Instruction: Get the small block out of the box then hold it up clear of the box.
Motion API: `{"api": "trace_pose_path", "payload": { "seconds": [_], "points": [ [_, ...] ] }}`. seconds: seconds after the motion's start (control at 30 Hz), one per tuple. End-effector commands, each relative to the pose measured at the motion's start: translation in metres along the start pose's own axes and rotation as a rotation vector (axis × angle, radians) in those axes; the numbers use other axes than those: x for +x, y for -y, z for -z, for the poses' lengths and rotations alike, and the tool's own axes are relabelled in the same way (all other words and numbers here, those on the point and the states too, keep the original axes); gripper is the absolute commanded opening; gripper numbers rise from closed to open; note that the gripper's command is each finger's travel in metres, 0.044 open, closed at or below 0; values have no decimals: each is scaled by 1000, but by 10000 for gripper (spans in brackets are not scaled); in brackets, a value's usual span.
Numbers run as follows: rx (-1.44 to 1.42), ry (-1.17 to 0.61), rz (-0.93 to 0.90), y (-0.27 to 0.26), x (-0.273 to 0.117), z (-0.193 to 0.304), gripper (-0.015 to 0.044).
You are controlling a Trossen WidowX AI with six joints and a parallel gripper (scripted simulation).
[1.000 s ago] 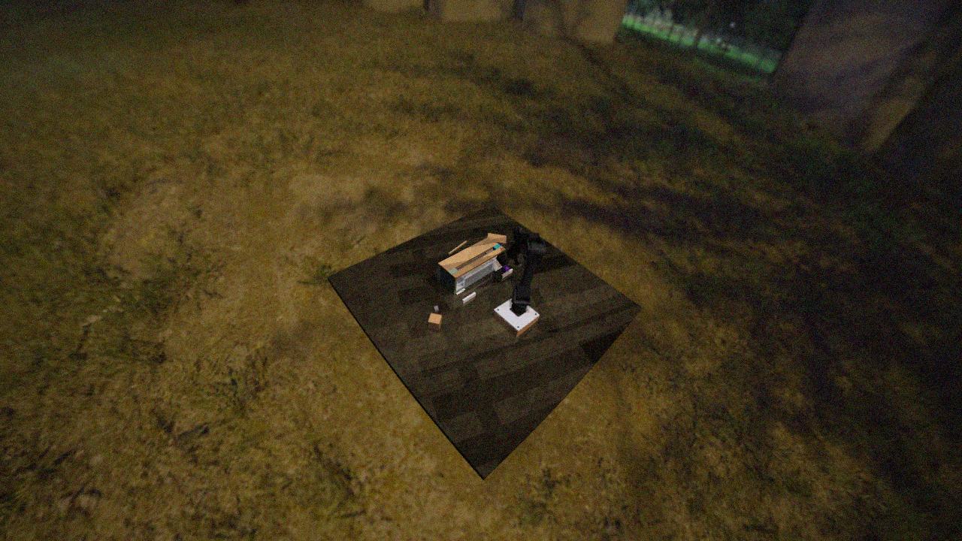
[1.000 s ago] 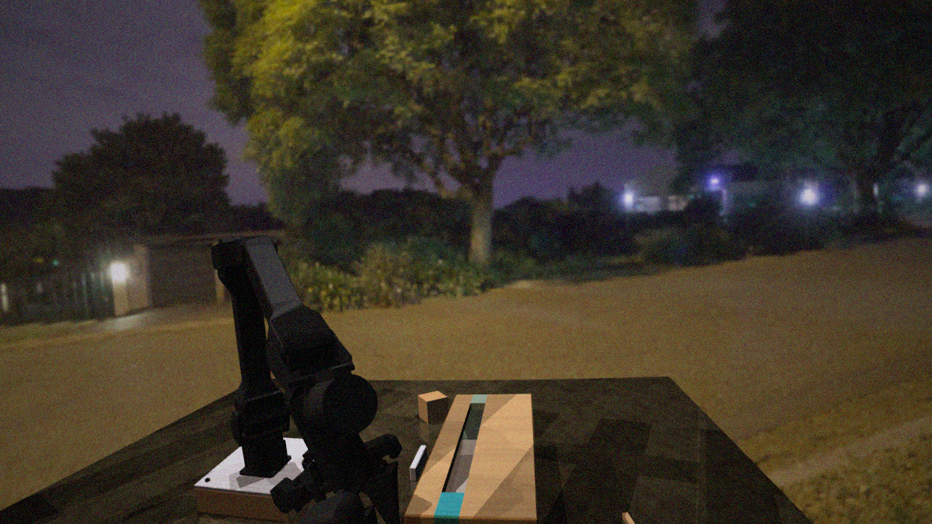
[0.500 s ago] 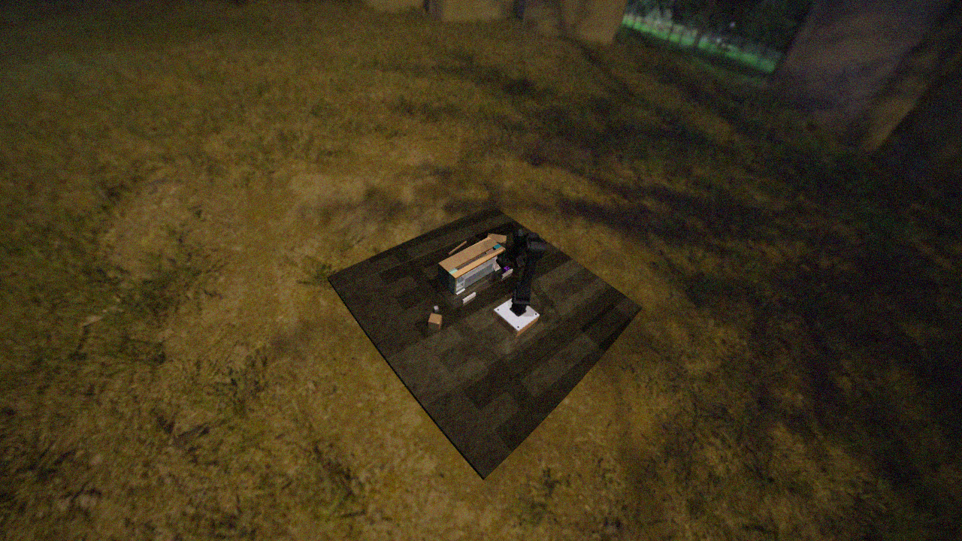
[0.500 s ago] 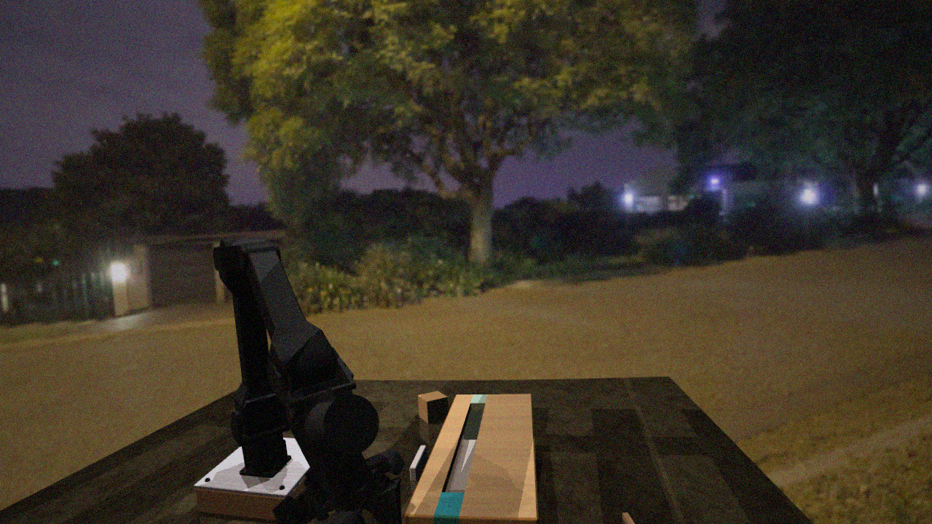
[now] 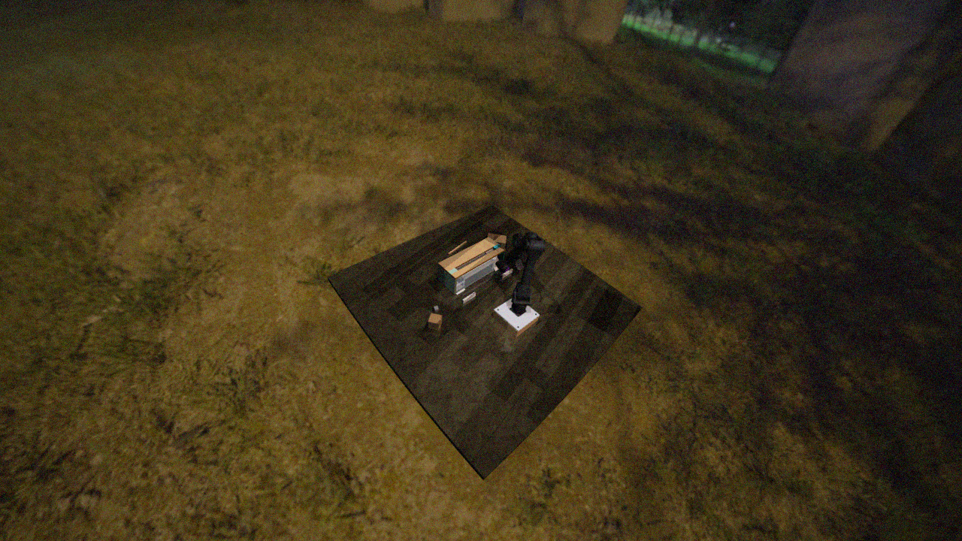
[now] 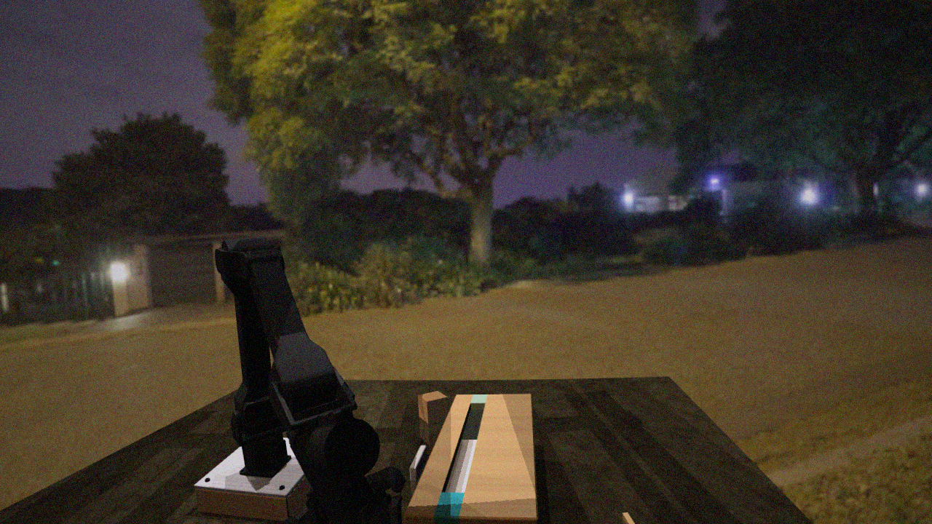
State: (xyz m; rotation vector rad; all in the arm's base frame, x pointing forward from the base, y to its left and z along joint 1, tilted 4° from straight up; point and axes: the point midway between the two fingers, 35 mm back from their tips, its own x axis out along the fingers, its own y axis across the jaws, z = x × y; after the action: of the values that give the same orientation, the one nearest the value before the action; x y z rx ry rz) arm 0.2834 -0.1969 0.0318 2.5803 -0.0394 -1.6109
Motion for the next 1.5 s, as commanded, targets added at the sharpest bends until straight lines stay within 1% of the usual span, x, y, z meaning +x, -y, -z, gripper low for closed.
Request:
{"api": "trace_pose_path", "payload": {
  "seconds": [0.0, 0.23, 0.5, 0.6, 0.67, 0.93, 1.13, 1.47],
  "points": [
    [-1, 0, 4, 1, 6, -4, 285],
    [-1, 0, 4, 1, 14, -8, 285],
    [-1, 0, 4, 1, 14, -8, 75],
    [-1, 0, 4, 1, 14, -8, 55],
    [-1, 0, 4, 1, 10, -6, 3],
    [1, 1, 3, 0, -39, 16, 0],
    [10, 3, -2, 2, -46, 18, 0],
    [136, 6, -76, 24, -81, 24, 0]
  ]
}}
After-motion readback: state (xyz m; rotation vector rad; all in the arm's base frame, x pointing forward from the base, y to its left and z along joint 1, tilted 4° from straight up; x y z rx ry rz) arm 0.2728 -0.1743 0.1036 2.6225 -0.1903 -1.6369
